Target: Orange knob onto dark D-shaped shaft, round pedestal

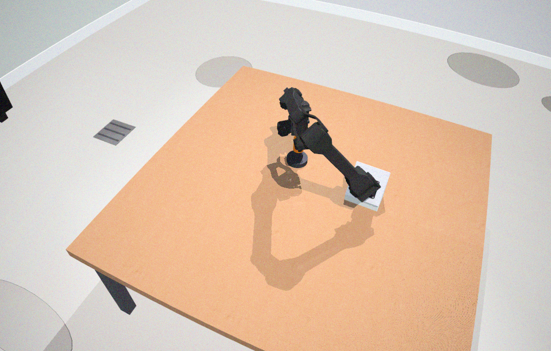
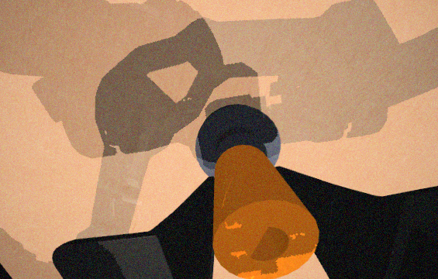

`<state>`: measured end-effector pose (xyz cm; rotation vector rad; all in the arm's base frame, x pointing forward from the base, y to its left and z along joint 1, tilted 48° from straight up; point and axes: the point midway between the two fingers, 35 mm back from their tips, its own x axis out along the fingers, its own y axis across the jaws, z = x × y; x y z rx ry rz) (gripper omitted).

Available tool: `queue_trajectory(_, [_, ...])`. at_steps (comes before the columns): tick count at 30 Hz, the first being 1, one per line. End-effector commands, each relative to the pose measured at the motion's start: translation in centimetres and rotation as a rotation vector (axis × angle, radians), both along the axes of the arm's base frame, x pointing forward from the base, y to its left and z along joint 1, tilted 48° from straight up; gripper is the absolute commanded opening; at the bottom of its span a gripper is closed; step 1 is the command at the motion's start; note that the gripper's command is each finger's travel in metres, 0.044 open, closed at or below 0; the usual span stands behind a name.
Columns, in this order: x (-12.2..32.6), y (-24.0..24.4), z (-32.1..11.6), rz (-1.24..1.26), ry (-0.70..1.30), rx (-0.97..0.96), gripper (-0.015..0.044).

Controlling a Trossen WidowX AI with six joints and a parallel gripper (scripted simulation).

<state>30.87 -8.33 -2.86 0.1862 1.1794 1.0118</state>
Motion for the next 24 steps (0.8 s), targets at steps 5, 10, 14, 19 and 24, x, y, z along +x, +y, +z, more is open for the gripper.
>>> queue_trajectory(5, [0.23, -0.44, 0.01, 0.102, -0.116, -0.01, 0.0])
queue_trajectory(10, [0.25, -0.12, -0.26, 0.102, -0.116, -0.01, 0.0])
queue_trajectory(14, [0.27, -0.04, -0.32, 0.102, -0.116, -0.01, 0.0])
queue_trajectory(19, [0.23, -0.04, -0.32, 0.102, -0.116, -0.01, 0.0])
queue_trajectory(24, [0.08, -0.26, 0.05, 0.102, -0.116, -0.01, 0.0])
